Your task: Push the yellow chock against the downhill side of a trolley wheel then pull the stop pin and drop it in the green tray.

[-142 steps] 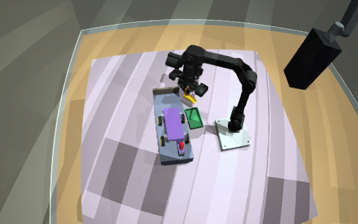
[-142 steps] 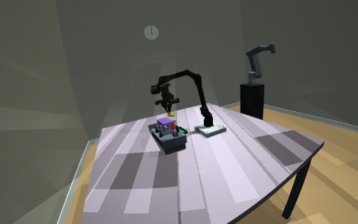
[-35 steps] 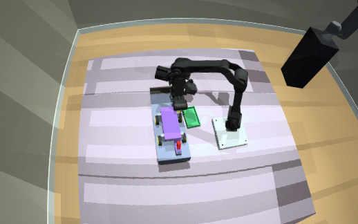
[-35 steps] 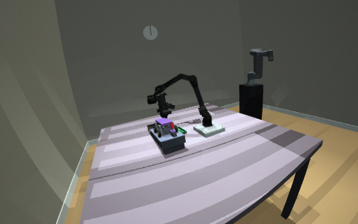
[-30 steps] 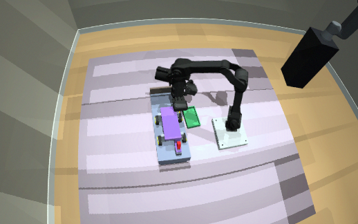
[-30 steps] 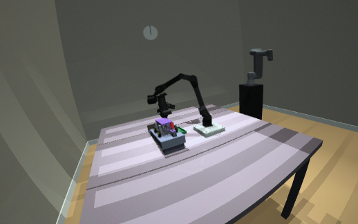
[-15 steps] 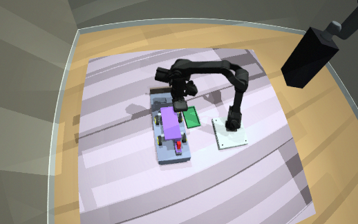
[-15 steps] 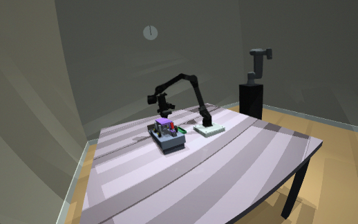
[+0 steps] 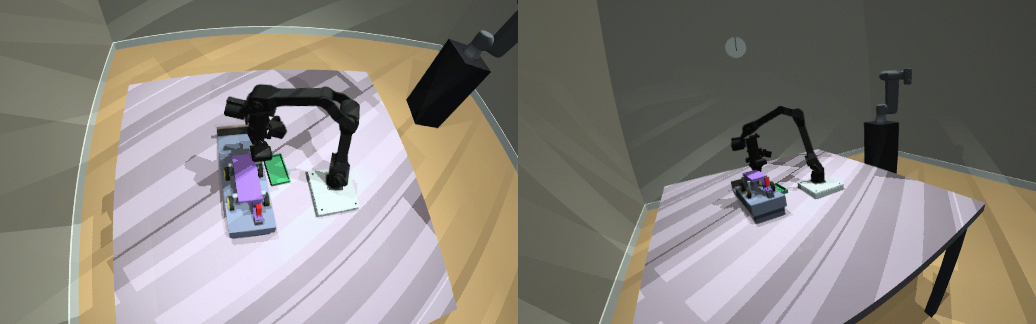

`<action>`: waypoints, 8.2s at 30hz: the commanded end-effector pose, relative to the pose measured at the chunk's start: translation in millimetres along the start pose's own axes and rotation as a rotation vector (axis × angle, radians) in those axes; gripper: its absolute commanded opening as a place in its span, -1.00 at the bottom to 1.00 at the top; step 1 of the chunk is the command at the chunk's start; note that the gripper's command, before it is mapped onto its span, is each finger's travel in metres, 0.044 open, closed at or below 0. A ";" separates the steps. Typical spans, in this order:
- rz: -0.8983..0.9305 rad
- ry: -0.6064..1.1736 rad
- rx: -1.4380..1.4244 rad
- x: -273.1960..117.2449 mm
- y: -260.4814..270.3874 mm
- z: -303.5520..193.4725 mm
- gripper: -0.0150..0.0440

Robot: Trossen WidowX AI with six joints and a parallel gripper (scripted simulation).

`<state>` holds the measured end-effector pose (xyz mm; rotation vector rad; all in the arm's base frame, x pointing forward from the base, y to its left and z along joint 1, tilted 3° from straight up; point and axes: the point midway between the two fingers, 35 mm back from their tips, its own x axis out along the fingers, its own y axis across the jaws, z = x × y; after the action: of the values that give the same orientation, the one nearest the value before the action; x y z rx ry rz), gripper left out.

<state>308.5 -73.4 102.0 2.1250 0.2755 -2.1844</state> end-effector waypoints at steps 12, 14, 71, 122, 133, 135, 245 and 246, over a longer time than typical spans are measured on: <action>0.000 0.012 -0.004 -43.4 0.6 0.2 0.15; 0.000 0.012 -0.004 -48.7 0.7 -0.1 0.15; -0.146 0.176 -1.572 -71.6 -221.3 -32.2 0.15; -0.148 0.178 -1.572 -11.3 -234.6 -33.1 0.15; -0.142 0.181 -1.575 -14.5 -234.2 -34.7 -0.36; -0.142 0.181 -1.575 -14.5 -234.2 -34.7 -0.41; -0.147 0.177 -1.572 -51.5 -230.4 -30.6 -0.49; -0.147 0.177 -1.572 -51.8 -230.5 -30.6 -0.49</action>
<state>297.1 153.4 164.7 1.2419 1.5133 -0.9582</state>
